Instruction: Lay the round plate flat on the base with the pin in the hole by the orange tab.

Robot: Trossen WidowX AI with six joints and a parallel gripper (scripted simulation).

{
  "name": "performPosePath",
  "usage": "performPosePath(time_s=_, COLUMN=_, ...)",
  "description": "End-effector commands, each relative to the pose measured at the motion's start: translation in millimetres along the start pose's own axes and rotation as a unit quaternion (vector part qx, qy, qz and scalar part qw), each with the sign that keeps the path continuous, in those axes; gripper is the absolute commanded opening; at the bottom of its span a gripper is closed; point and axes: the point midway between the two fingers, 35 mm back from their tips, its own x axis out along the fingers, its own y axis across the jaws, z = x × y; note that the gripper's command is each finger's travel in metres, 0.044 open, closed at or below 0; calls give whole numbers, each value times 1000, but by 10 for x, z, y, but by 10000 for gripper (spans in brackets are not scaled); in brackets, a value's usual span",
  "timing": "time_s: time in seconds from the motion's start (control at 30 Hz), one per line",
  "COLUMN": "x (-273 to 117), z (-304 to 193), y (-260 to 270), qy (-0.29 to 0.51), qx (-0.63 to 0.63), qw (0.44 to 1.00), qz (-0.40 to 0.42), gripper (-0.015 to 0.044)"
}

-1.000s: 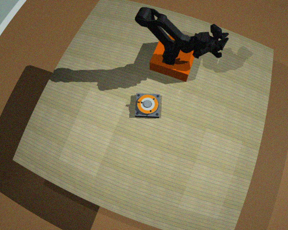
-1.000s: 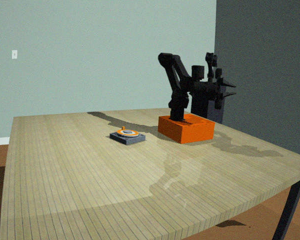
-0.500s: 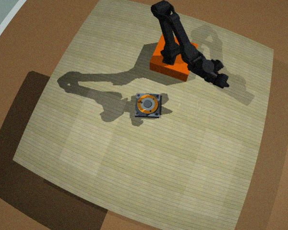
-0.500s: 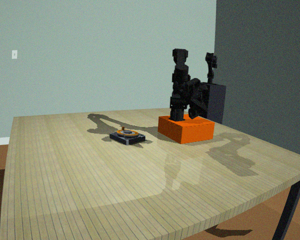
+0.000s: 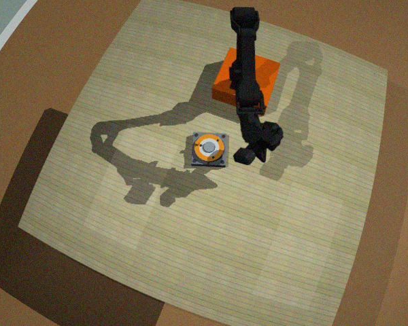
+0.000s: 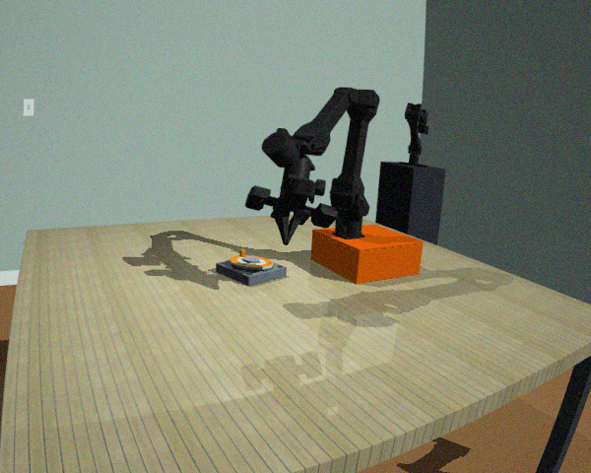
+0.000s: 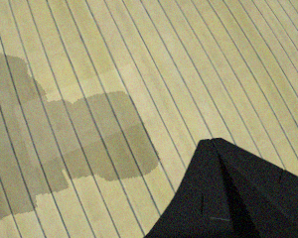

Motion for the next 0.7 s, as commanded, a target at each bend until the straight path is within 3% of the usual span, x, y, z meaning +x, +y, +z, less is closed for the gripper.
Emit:
performPosePath(time_s=0.0, x=-51, z=-309, y=-207, qy=58, qx=97, qw=994, qz=-13, gripper=0)
performPosePath(time_s=0.17, x=-356, z=-1130, y=-546, qy=187, qx=320, qw=927, qz=-55, gripper=0)
performPosePath(time_s=0.27, x=-471, z=-1347, y=-585, qy=218, qx=376, qw=898, qz=-65, gripper=0)
performPosePath(time_s=0.43, x=-930, z=-2019, y=-570, qy=311, qx=550, qw=769, qz=-96, gripper=0)
performPosePath(time_s=0.67, x=-992, z=-2104, y=-543, qy=322, qx=570, qw=749, qz=-99, gripper=0)
